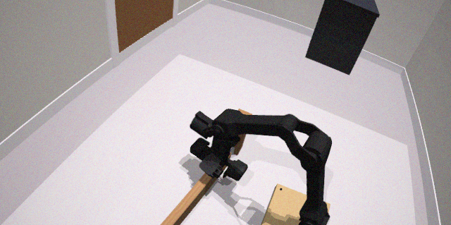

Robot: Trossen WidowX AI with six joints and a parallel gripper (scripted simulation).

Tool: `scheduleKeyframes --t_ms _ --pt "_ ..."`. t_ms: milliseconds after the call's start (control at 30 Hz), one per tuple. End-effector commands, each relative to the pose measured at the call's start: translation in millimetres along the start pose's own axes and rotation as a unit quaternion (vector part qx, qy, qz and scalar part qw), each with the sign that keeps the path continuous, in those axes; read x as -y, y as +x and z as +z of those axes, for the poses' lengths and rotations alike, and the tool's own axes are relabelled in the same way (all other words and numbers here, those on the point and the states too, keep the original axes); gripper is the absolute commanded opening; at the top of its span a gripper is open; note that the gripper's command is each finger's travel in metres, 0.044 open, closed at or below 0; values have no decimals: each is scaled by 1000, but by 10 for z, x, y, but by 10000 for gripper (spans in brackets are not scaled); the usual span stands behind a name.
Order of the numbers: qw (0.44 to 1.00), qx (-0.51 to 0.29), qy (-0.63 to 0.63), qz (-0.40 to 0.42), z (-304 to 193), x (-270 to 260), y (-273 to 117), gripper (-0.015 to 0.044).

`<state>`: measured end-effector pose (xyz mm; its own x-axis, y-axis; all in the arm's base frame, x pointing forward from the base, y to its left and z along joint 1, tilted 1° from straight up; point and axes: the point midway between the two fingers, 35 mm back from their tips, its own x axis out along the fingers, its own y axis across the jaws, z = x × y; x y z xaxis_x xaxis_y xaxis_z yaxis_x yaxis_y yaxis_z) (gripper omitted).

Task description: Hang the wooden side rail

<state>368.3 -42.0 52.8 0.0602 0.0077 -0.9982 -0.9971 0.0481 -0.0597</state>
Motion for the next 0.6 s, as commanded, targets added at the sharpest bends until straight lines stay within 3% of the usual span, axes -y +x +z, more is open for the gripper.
scheduleKeyframes --t_ms 0,133,333,400,567 --pt "1000 2 -2 2 7 -10 15 204" --pt "1000 2 -2 2 7 -10 15 99" --pt "1000 2 -2 2 7 -10 15 59" --pt "1000 2 -2 2 7 -10 15 6" --pt "1000 2 -2 2 7 -10 15 0"
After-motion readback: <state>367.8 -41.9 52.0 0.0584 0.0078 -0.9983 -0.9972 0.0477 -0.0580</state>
